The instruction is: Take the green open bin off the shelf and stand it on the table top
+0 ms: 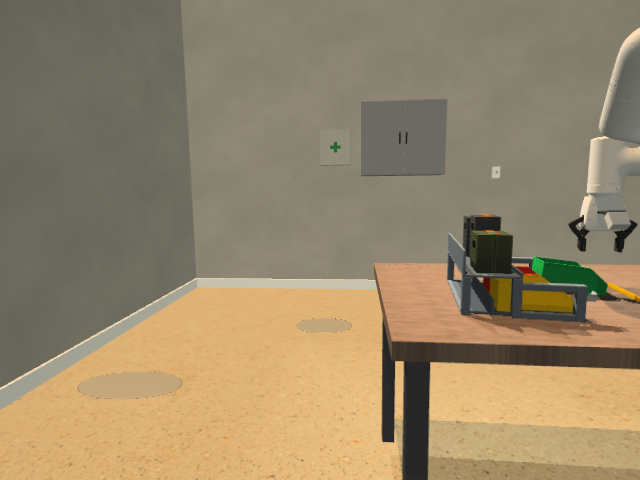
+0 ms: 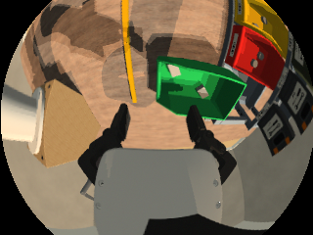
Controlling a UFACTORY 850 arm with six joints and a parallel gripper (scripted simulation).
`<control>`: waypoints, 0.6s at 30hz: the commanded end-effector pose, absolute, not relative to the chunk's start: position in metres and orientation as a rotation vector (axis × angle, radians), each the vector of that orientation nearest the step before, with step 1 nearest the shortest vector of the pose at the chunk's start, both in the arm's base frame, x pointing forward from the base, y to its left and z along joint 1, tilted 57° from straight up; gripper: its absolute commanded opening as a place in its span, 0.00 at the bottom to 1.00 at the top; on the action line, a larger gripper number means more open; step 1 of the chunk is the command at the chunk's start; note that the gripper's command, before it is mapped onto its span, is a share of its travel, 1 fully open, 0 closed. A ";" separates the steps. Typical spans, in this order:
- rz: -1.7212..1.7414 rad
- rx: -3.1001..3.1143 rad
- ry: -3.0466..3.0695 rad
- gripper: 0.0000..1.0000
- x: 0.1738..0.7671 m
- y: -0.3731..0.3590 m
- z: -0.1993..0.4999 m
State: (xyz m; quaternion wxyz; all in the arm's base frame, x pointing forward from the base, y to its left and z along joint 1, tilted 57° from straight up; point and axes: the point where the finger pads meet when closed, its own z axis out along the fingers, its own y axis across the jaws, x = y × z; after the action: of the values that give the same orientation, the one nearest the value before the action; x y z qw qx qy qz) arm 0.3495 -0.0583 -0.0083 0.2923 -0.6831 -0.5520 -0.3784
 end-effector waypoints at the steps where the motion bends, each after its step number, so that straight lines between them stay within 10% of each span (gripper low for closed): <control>1: -1.009 -1.821 -1.472 1.00 0.351 -0.054 -0.012; 18: -1.009 -1.821 -1.472 1.00 0.352 -0.049 -0.015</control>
State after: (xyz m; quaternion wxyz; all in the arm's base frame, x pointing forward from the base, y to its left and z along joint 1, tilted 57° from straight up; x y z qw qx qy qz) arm 0.3514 -0.0503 -0.0136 0.2922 -0.6831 -0.5521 -0.3784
